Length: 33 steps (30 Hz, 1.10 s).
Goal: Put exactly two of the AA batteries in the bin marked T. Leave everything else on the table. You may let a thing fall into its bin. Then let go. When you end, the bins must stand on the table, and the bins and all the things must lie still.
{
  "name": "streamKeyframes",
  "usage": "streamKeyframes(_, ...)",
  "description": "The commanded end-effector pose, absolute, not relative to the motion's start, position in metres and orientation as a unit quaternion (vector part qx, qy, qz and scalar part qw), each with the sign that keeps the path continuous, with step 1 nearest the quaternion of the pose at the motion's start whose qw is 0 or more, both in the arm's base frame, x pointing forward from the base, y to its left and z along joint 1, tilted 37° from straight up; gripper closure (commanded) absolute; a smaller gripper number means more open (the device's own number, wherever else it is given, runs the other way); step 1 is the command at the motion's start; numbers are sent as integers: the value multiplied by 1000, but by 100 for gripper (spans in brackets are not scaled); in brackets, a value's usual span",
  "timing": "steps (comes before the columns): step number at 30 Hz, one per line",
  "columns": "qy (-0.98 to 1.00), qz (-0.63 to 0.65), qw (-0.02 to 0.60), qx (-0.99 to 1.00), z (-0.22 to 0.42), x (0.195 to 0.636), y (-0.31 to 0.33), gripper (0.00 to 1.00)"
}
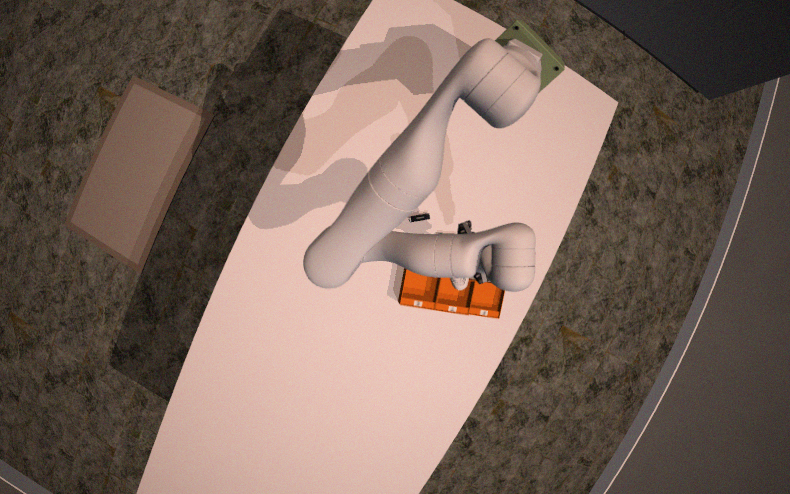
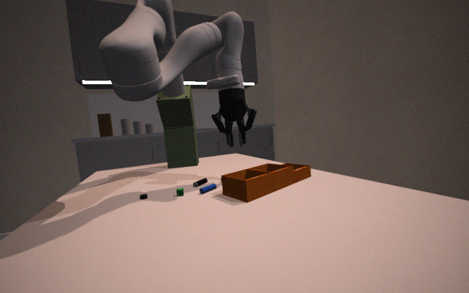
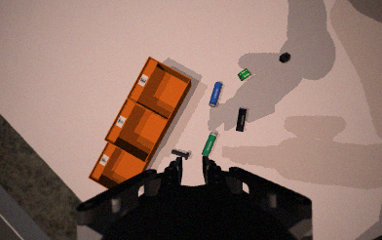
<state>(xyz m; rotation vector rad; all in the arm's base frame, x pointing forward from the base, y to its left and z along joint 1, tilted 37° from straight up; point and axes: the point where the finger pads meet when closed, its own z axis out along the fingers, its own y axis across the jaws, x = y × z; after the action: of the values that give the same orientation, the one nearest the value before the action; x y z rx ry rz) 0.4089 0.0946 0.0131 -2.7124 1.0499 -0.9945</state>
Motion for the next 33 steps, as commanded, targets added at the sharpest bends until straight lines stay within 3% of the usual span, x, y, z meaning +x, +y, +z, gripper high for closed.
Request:
streamKeyframes(1,403,-311,44,-860,-8,407,63,71)
streamKeyframes(7,524,-302,89,-792,-10,406,61,71)
streamKeyframes(33,524,-302,89,-792,-9,407,61,71)
